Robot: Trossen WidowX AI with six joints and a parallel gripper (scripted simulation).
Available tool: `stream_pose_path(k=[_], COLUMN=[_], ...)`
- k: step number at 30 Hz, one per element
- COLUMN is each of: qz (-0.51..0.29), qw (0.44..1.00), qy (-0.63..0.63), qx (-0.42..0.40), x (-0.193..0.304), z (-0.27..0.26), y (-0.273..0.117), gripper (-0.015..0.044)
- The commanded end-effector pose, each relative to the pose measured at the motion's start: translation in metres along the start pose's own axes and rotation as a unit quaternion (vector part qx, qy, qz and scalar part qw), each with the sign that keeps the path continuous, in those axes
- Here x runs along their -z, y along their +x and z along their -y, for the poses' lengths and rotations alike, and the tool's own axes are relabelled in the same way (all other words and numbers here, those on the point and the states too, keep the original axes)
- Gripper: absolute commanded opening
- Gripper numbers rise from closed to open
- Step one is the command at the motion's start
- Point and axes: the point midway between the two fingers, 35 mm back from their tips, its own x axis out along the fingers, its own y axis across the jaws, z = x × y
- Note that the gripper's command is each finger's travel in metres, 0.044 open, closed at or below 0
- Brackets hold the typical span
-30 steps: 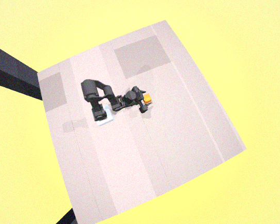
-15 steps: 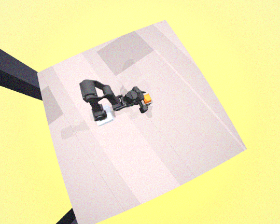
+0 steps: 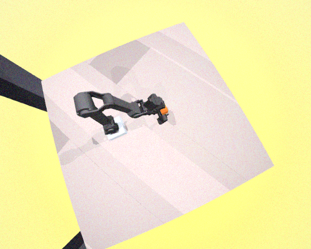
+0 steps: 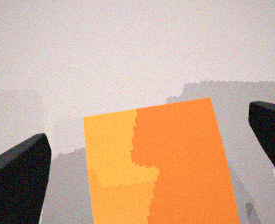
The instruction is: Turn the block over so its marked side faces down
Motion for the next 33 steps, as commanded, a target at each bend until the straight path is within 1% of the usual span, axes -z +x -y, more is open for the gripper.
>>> stream_pose_path(k=[1,5,22,24,33], qz=[-0.105,-0.140,-0.142,-0.164,-0.315], qw=[0.994,0.990,0.990,0.986,0.949], qy=[-0.007,-0.005,-0.005,-0.005,-0.004], qx=[0.002,0.001,0.001,0.001,0.002], x=[-0.035,-0.027,-0.027,-0.032,-0.058], z=[-0.001,-0.002,-0.002,-0.002,-0.001], y=[-0.056,-0.067,-0.067,-0.065,-0.058], gripper=[0.0440,0.0440,0.0440,0.0440,0.0440])
